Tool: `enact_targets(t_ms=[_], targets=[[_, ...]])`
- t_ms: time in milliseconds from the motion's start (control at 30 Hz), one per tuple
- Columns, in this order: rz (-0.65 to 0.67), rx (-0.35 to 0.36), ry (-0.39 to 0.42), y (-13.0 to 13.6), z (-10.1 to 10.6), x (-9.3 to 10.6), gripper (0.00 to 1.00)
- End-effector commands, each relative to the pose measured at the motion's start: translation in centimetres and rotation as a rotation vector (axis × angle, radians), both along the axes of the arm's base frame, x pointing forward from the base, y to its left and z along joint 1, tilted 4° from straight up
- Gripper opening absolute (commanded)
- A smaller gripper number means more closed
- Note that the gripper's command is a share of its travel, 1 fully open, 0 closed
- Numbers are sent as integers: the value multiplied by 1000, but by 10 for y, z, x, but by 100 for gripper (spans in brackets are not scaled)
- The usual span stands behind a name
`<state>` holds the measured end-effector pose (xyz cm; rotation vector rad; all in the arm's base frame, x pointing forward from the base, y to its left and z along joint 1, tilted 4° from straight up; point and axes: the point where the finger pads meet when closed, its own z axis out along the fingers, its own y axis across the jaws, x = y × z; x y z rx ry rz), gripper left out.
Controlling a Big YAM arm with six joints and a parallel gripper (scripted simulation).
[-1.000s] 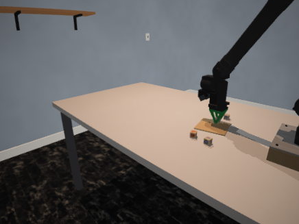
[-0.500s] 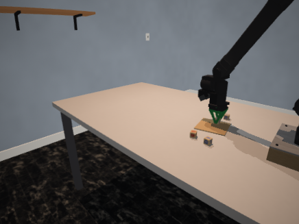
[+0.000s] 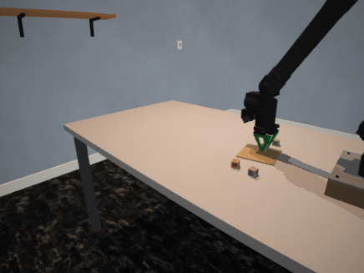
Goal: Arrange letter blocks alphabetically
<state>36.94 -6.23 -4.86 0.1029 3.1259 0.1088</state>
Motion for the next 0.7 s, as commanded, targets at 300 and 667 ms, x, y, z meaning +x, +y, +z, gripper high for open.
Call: enact_targets(t_ms=[300, 667], targets=[[10, -9, -31, 1, 2, 15, 90], [10, -13, -48, -1, 10, 19, 90]])
